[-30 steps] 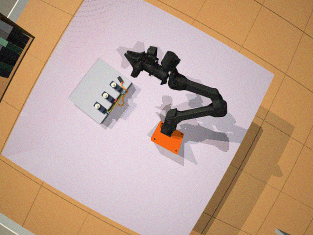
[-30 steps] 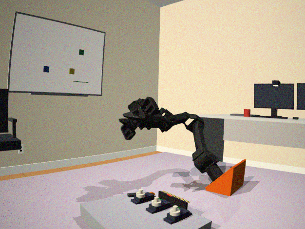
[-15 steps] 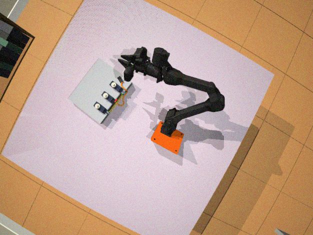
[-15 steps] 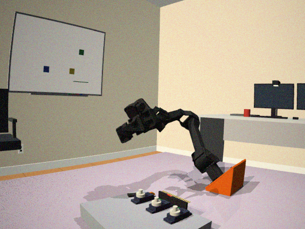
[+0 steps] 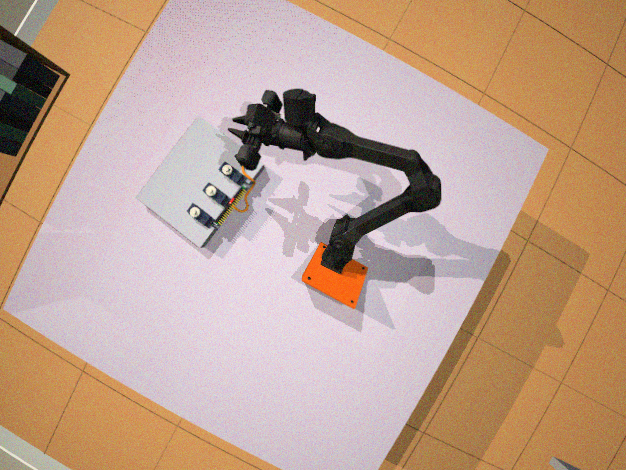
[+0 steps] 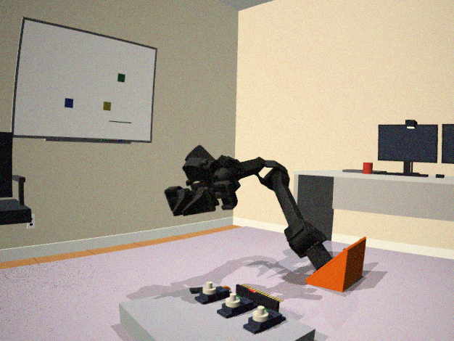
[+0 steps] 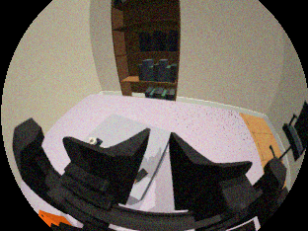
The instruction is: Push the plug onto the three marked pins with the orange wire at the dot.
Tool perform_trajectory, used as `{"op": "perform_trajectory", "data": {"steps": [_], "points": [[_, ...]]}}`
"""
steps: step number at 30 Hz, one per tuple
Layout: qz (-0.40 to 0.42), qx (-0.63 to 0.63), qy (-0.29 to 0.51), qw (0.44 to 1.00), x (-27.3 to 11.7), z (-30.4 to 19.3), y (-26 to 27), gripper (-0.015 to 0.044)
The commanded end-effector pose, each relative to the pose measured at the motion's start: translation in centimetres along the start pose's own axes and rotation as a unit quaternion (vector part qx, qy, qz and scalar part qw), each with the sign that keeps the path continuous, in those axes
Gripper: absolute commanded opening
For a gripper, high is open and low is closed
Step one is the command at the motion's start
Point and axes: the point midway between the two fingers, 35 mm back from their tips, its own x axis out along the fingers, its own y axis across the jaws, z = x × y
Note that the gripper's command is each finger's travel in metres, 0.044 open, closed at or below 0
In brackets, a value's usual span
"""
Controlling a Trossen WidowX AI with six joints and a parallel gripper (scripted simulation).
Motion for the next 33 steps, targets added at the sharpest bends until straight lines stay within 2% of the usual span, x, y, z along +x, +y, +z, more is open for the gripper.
{"op": "perform_trajectory", "data": {"steps": [1, 17, 33], "points": [[0.005, -0.046, 0.026, 0.999, 0.6, -0.2, 0.1, 0.0115], [0.065, -0.244, 0.140, 0.957, 2.8, -2.7, 1.3, 0.0115], [0.155, -0.436, 0.226, 0.857, 4.2, -5.2, 2.4, 0.0115]]}}
